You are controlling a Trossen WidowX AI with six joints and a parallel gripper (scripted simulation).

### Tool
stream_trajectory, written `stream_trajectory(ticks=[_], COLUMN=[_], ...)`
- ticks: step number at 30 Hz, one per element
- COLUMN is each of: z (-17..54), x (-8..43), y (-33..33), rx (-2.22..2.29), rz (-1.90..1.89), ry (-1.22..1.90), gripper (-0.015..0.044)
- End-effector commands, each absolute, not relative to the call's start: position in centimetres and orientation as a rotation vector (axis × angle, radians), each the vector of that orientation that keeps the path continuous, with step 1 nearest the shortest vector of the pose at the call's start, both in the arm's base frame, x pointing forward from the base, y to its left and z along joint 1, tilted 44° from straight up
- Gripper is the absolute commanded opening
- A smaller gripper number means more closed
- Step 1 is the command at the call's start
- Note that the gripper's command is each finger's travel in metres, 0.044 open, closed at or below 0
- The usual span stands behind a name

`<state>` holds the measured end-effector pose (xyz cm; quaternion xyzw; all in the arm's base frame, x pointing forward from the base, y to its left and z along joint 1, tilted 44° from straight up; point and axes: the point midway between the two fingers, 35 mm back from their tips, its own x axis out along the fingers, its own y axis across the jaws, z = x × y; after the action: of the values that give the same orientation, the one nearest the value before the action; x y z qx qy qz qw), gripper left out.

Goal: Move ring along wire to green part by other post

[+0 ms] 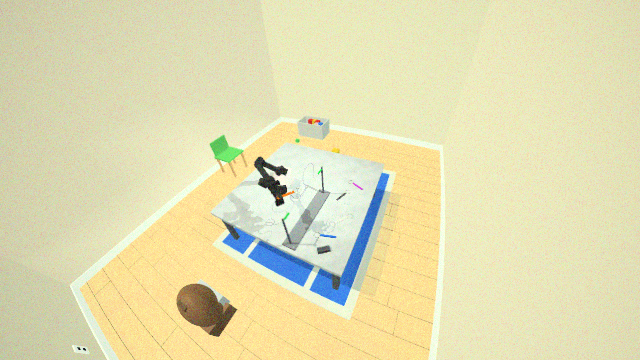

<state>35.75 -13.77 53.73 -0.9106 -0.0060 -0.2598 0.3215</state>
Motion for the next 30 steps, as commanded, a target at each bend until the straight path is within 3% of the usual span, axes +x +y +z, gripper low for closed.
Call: stream_trajectory(ticks=[1, 30], z=[53.9, 54.0], x=[35.9, 35.9], y=[-13.3, -14.5], rx=[-2.487, -2.652], rz=[-0.702, -0.748], ry=[-0.052, -0.118], gripper=[-0.015, -0.015])
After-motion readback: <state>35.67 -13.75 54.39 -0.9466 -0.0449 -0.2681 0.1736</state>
